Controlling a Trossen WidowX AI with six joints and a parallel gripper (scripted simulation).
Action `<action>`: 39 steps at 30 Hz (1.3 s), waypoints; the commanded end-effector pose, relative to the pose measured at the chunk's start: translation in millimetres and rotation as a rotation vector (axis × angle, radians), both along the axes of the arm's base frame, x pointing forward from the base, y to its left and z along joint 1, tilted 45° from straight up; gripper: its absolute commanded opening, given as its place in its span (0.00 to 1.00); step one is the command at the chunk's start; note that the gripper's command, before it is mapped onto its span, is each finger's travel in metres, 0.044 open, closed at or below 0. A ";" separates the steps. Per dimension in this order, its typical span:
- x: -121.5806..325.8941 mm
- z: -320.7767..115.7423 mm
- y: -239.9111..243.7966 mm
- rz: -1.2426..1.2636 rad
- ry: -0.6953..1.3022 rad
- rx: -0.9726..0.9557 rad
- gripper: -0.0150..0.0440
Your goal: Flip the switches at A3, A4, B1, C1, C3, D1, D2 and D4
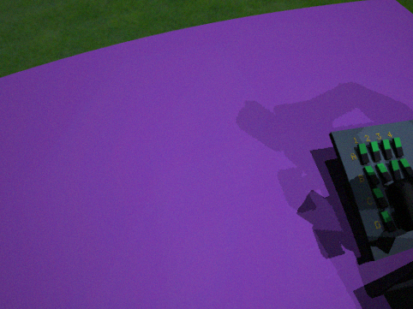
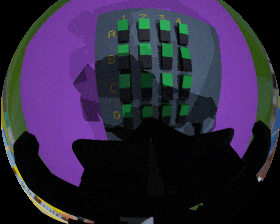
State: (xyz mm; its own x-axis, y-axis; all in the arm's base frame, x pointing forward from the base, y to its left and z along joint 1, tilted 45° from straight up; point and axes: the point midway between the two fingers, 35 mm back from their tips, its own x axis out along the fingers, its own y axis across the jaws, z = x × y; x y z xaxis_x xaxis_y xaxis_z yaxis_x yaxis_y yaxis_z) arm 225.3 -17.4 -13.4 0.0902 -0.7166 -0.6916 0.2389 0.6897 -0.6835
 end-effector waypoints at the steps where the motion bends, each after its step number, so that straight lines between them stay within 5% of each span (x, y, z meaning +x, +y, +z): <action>1: 1.2 -5.9 -6.6 0.006 0.002 -0.004 0.25; 39: 3.2 -17.0 -18.4 0.006 0.002 -0.004 0.25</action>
